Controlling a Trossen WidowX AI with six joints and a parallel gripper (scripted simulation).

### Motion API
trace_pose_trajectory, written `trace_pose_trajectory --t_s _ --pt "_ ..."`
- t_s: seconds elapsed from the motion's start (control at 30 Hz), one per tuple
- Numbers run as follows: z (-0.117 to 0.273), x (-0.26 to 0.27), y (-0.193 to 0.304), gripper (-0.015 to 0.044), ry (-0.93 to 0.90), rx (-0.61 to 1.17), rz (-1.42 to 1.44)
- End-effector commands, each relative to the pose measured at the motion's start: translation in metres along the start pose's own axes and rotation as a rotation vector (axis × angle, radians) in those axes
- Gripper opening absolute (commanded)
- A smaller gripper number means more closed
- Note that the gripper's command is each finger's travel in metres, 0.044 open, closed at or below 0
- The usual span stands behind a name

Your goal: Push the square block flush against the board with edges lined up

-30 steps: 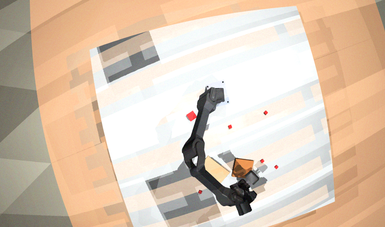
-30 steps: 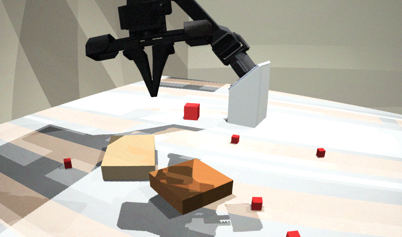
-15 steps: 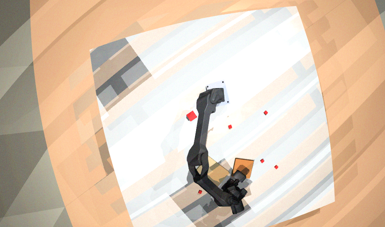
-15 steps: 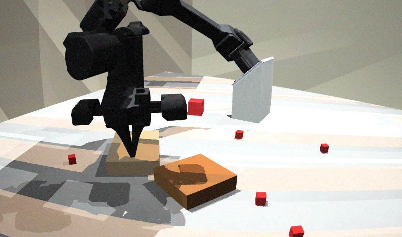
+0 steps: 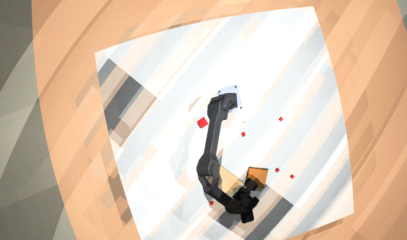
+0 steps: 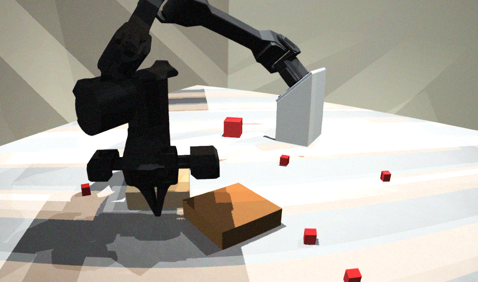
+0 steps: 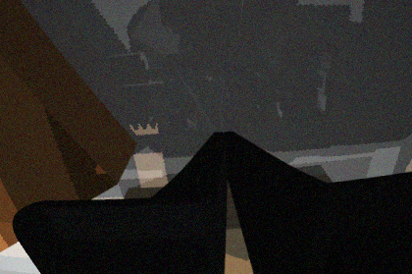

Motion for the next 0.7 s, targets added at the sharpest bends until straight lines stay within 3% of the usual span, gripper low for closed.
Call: trace_pose_trajectory --t_s 0.0,0.67 --pt "0.003 -0.001 0.003 0.0000 0.007 -0.006 0.003" --pt "0.002 -0.003 0.031 0.0000 0.007 -0.005 0.004"
Point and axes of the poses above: the point midway between the two fingers, 35 mm back from their tips, its own z axis back along the fingers, its own x axis across the jaws, y = z × x, the point moved 10 cm from there along z, back along the fingers, and after that the axes turned 2 degrees about -z, right-handed, at the moved point
